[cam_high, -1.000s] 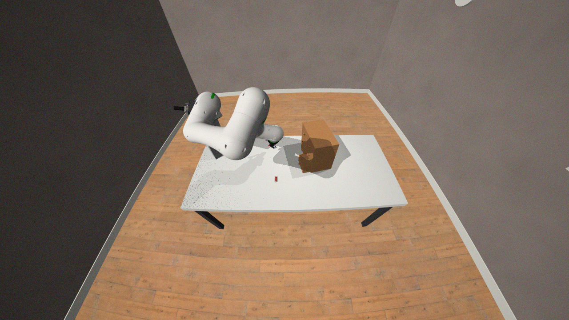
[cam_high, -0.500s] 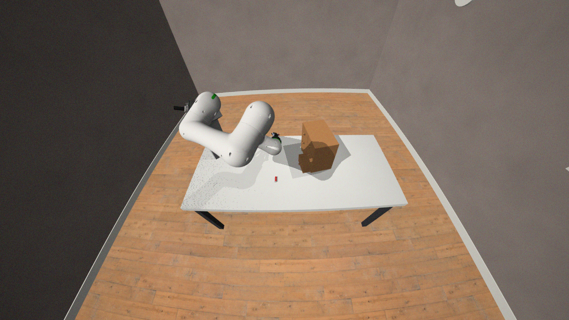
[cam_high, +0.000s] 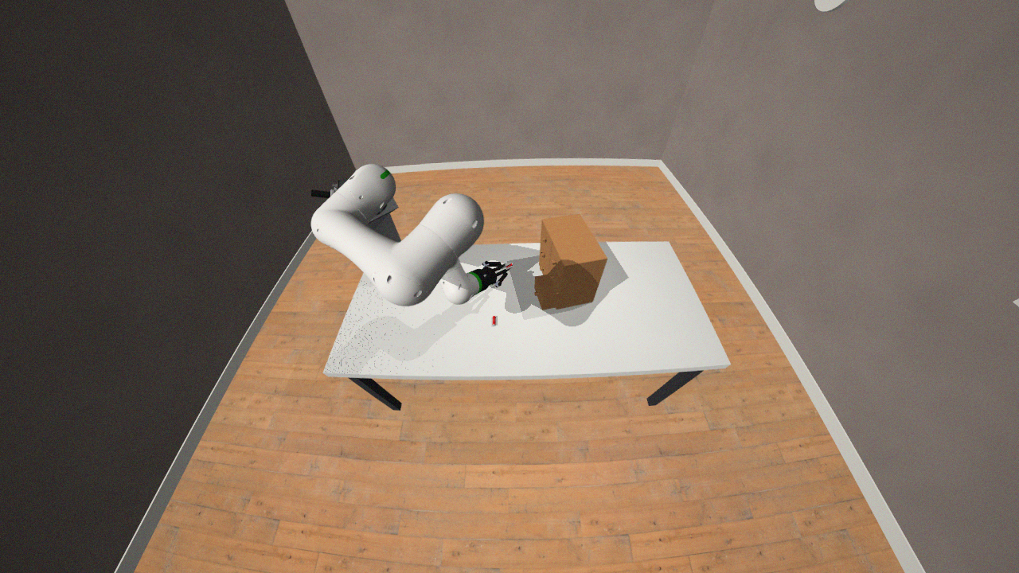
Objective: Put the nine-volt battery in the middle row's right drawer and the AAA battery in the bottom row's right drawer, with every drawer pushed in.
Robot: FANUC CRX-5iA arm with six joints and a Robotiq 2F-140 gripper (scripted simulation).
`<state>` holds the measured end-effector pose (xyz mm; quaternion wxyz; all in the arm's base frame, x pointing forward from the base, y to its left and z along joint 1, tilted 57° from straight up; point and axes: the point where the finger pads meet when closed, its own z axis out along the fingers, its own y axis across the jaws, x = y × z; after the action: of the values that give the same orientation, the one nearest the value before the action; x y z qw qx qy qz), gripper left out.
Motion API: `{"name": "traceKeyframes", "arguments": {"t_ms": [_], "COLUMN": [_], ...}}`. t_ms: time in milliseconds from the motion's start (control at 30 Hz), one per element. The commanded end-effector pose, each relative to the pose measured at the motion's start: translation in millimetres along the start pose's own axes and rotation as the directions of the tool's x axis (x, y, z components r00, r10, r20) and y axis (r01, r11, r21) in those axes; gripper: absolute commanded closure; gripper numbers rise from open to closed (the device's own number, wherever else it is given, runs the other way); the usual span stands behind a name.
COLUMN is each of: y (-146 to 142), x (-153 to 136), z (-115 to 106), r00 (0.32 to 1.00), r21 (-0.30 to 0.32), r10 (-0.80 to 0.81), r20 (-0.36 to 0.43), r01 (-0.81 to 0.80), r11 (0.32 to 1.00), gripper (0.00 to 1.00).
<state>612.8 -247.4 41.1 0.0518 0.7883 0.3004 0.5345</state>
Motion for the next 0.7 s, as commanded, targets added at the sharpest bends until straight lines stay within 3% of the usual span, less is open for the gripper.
{"name": "traceKeyframes", "arguments": {"t_ms": [0, 100, 267, 400, 667], "y": [20.6, 46.1, 59.2, 60.5, 60.8], "x": [-1.6, -6.3, -9.7, -10.1, -9.5], "z": [-24.9, -58.1, -78.9, -81.0, -80.4], "r00": [0.982, 0.971, 0.939, 0.903, 0.898], "r21": [-0.21, -0.308, -0.486, -0.611, -0.625], "r10": [-0.108, -0.172, -0.289, -0.376, -0.388], "r20": [-0.154, -0.163, -0.188, -0.205, -0.208], "r01": [0.074, 0.116, 0.167, 0.182, 0.184], "r11": [0.975, 0.944, 0.858, 0.77, 0.759], "gripper": [0.97, 0.97, 0.97, 0.97, 0.97]}}
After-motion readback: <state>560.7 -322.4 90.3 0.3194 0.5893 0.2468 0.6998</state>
